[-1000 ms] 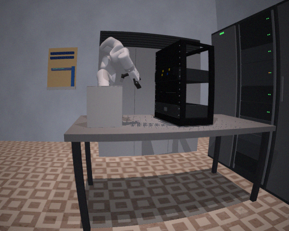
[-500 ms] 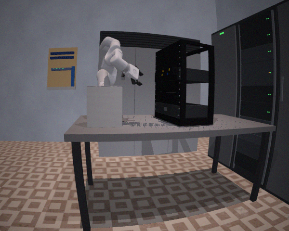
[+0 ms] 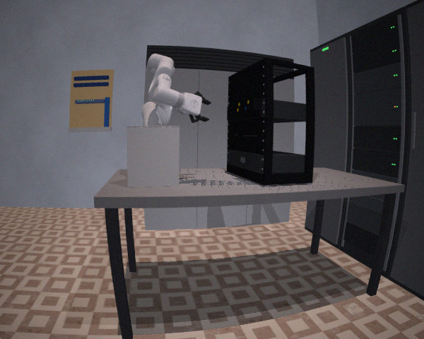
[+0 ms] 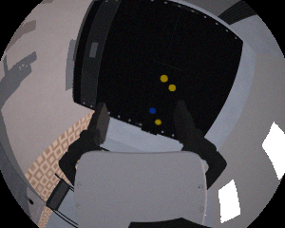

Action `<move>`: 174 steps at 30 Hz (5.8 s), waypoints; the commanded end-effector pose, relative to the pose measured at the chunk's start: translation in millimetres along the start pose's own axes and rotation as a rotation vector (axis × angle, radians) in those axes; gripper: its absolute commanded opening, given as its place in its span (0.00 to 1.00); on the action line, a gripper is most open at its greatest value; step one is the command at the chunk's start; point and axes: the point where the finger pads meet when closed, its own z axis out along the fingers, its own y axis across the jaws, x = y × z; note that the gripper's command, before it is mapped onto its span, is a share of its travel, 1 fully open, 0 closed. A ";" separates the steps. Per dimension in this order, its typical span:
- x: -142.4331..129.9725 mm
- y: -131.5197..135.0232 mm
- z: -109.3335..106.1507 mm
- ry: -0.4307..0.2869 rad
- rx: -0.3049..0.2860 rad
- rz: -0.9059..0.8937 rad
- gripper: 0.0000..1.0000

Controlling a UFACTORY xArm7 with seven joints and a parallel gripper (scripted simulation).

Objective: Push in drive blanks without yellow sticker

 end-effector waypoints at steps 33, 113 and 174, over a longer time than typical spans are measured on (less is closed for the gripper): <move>-43.5 9.4 -43.2 -0.275 -0.213 0.241 1.00; -40.0 50.7 96.9 -0.298 -0.233 0.262 1.00; -39.4 54.2 109.3 -0.298 -0.233 0.262 1.00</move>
